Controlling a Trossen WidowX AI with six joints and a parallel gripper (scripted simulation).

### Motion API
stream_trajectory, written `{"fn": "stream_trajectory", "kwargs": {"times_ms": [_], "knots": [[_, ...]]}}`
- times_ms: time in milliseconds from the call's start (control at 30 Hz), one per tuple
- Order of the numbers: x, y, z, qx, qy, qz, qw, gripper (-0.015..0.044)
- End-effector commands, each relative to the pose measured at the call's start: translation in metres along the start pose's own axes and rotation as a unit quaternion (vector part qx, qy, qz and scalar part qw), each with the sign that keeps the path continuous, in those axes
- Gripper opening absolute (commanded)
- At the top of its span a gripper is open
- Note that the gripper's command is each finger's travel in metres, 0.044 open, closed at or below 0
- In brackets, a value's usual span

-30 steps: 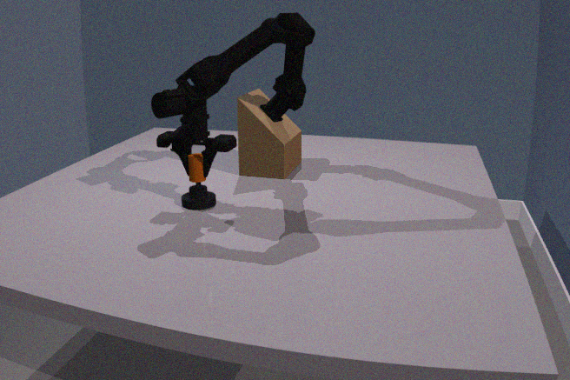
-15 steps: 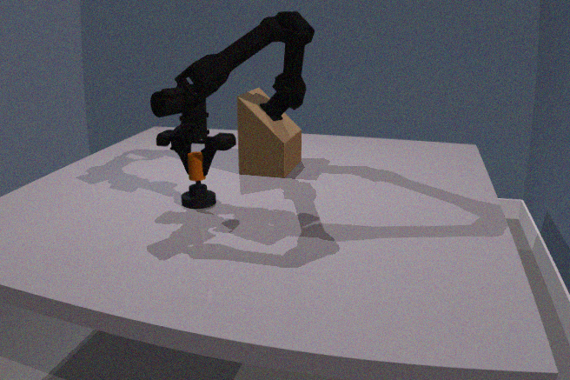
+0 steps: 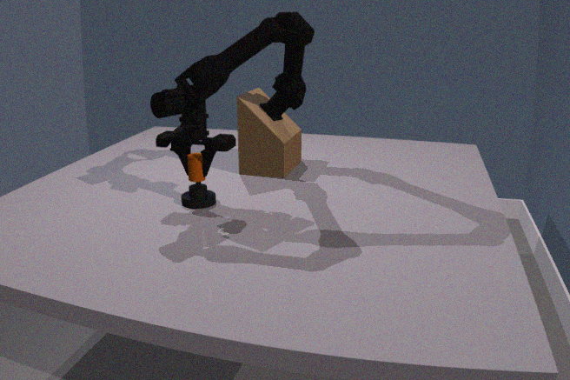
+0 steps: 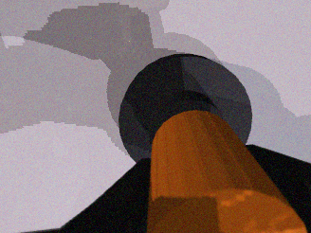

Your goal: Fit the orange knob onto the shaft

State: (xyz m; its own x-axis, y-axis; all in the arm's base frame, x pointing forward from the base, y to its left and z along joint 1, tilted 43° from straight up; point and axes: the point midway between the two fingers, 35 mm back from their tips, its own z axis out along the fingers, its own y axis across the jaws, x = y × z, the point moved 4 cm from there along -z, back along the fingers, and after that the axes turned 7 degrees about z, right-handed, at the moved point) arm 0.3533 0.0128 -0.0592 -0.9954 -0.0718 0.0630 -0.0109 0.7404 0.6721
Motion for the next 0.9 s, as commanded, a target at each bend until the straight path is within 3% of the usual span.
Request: {"fn": "stream_trajectory", "kwargs": {"times_ms": [0,333,867], "knots": [[-0.0003,0.0000,-0.0033,-0.002,-0.002,0.001,1.000,0.0000],[0.0038,-0.0006,-0.0048,-0.002,-0.002,-0.103,0.995,0.0000],[-0.0003,-0.0009,-0.0034,-0.002,-0.002,-0.103,0.995,0.0000]]}}
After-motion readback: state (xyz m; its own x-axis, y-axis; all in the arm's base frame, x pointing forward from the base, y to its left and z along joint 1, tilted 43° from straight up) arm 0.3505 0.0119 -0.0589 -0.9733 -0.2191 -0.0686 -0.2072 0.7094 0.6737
